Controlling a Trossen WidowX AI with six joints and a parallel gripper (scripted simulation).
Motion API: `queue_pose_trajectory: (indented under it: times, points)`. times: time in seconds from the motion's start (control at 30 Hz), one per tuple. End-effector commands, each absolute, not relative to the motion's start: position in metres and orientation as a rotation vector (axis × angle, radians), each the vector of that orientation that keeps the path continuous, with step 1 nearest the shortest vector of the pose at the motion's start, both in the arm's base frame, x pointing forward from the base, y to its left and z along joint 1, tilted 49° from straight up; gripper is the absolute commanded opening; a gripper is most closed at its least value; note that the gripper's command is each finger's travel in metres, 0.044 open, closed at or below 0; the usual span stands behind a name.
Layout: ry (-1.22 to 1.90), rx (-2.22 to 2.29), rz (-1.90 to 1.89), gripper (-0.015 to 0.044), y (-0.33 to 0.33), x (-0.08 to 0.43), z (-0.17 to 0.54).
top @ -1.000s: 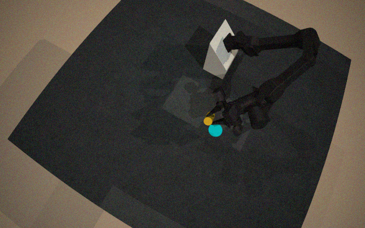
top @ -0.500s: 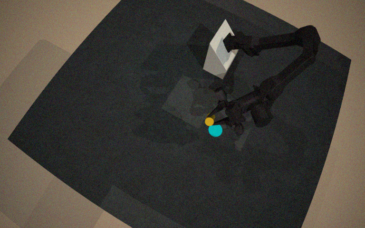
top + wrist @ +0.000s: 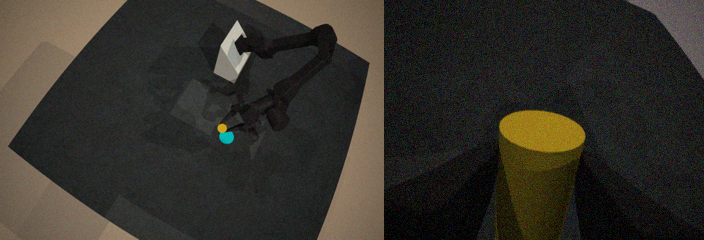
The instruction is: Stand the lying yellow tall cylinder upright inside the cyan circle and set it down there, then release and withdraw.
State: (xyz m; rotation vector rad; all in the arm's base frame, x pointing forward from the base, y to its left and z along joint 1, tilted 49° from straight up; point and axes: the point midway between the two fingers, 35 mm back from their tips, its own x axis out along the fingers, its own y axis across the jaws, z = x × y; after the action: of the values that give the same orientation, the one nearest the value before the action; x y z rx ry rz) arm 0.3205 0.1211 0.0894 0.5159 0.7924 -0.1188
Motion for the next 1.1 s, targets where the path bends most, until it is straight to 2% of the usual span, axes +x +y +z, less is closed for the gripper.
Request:
queue_pose_trajectory:
  times: [0.0, 1.07]
  points:
    - [0.762, 0.532, -0.131, 0.0105, 0.119, 0.320, 0.092]
    - [0.547, 0.655, -0.169, 0.0105, 0.118, 0.310, 0.108]
